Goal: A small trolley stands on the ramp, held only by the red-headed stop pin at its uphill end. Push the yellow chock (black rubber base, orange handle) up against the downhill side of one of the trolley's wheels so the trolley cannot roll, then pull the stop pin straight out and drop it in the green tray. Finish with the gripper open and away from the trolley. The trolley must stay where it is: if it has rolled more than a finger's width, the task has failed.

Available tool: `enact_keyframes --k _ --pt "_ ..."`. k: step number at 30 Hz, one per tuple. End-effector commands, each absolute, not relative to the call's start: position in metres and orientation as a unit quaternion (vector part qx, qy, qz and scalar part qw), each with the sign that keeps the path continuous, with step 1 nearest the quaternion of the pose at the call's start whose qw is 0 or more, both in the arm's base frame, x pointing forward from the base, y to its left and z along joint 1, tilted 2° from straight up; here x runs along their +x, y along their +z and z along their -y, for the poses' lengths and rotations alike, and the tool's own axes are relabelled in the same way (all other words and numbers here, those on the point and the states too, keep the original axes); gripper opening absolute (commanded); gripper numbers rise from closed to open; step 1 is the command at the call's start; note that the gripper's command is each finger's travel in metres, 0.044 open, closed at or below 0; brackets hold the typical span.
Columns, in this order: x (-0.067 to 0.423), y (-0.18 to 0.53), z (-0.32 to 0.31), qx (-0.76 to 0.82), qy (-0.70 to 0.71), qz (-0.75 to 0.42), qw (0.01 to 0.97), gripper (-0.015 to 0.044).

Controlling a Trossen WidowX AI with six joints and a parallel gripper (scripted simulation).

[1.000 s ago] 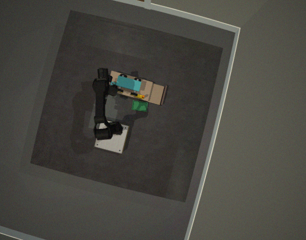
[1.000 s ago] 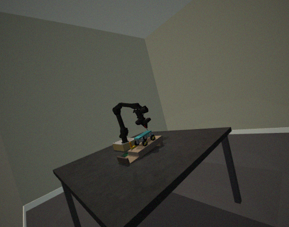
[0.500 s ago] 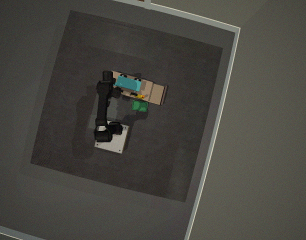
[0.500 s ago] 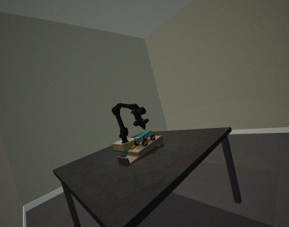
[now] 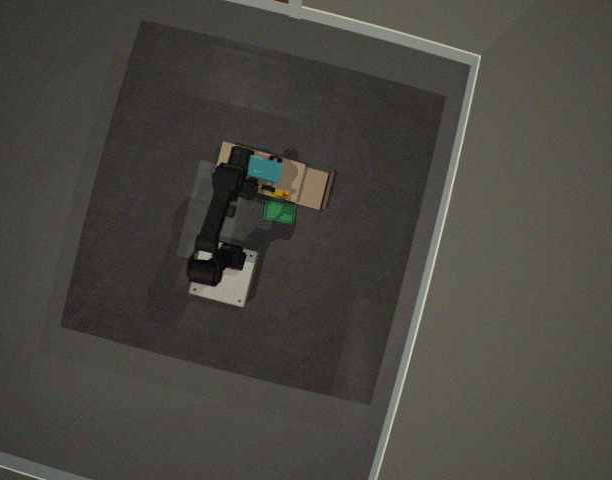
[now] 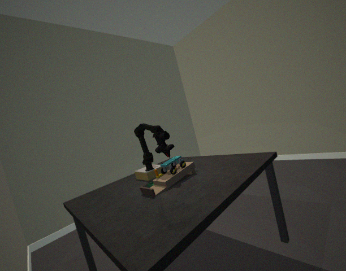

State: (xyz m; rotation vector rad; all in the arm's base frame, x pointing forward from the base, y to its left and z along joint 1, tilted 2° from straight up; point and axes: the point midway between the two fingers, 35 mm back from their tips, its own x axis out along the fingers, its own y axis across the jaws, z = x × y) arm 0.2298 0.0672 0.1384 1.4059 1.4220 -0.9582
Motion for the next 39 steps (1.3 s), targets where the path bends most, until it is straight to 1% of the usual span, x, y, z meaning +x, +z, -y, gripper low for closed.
enact_keyframes --k 1,39 --pt "0.230 0.136 -0.053 0.567 -0.386 -0.577 0.444 0.0000" --pt "0.235 0.108 0.086 0.565 -0.389 -0.575 0.447 0.0000"
